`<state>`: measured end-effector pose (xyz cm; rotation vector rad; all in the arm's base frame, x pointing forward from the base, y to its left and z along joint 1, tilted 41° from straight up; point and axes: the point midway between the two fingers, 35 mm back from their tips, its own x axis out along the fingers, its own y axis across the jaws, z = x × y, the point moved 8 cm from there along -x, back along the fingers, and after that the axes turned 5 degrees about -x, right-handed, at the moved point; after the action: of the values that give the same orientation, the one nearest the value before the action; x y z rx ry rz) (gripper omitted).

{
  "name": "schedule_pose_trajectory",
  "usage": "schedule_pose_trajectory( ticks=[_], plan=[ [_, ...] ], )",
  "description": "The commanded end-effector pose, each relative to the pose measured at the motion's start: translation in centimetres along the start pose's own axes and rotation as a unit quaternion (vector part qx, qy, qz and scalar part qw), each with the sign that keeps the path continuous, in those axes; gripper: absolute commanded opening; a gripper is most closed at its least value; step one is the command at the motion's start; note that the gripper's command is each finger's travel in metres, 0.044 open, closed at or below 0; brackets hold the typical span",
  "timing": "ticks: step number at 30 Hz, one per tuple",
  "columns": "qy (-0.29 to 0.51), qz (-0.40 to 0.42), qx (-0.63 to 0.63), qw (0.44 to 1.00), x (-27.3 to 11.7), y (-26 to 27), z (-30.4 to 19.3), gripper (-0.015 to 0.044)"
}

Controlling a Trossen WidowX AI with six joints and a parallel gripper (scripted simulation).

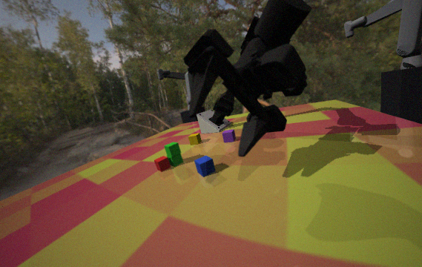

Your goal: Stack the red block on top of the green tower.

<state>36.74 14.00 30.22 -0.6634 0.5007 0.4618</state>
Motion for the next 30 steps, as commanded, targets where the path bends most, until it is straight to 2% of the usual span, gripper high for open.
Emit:
schedule_pose_trajectory(
  ticks=[1,11,17,26,30],
  plan=[
    [0.059,0.041,0.048,0.996,2.2,-1.9,-3.1,0.044],
    [0.197,0.162,0.214,0.943,5.7,-5.6,-12.2,0.044],
    [0.263,0.235,0.361,0.863,6.3,-7.6,-17.6,0.044],
    [0.311,0.31,0.56,0.702,5.8,-10.2,-24.0,0.044],
    [0.312,0.314,0.574,0.689,5.9,-10.6,-24.6,0.044]
  ],
)
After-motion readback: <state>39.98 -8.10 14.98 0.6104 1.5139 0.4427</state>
